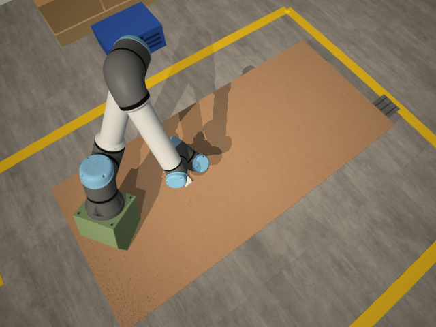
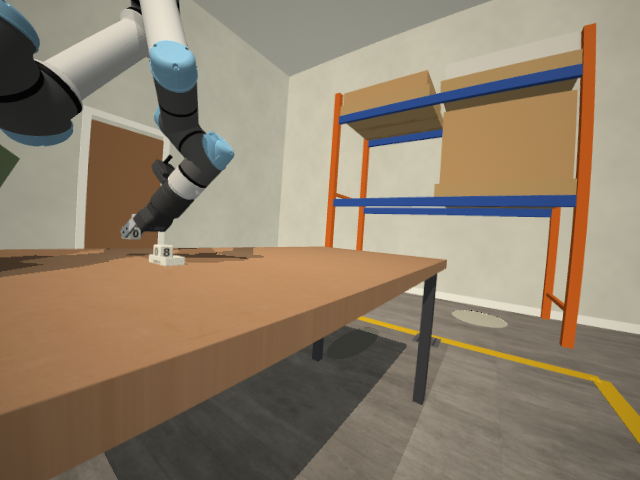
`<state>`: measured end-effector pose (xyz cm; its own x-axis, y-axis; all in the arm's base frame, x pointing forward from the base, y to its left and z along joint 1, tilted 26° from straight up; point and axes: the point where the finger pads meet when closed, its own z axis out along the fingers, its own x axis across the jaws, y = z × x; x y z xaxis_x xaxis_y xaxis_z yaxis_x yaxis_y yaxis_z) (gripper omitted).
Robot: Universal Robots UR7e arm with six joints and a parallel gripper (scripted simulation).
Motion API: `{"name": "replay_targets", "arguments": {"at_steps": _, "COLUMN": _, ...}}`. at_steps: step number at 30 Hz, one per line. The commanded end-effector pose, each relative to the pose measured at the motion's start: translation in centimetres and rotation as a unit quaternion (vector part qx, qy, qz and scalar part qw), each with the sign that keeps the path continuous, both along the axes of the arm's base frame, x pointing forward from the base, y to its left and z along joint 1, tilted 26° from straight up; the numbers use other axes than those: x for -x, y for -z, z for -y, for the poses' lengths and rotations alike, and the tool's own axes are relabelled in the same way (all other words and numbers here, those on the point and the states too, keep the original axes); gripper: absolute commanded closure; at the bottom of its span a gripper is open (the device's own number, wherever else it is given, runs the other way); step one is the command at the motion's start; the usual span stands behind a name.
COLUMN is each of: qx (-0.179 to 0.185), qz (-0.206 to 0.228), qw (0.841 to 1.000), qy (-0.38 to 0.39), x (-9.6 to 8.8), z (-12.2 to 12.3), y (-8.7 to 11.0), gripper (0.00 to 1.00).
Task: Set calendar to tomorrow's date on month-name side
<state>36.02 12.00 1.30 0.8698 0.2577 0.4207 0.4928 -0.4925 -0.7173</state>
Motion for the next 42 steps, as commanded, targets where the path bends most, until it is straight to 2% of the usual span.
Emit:
{"name": "replay_targets", "arguments": {"at_steps": 1, "qx": 0.002, "qz": 0.003, "qw": 1.0, "qy": 0.0, "x": -0.6, "z": -0.1, "y": 0.8, "gripper": 0.43}}
{"name": "replay_targets", "arguments": {"at_steps": 17, "qx": 0.002, "qz": 0.003, "qw": 1.0, "qy": 0.0, "x": -1.4, "z": -0.7, "y": 2.8, "gripper": 0.43}}
{"name": "replay_targets", "arguments": {"at_steps": 42, "qx": 0.002, "qz": 0.003, "qw": 1.0, "qy": 0.0, "x": -1.6, "z": -0.8, "y": 3.3, "gripper": 0.43}}
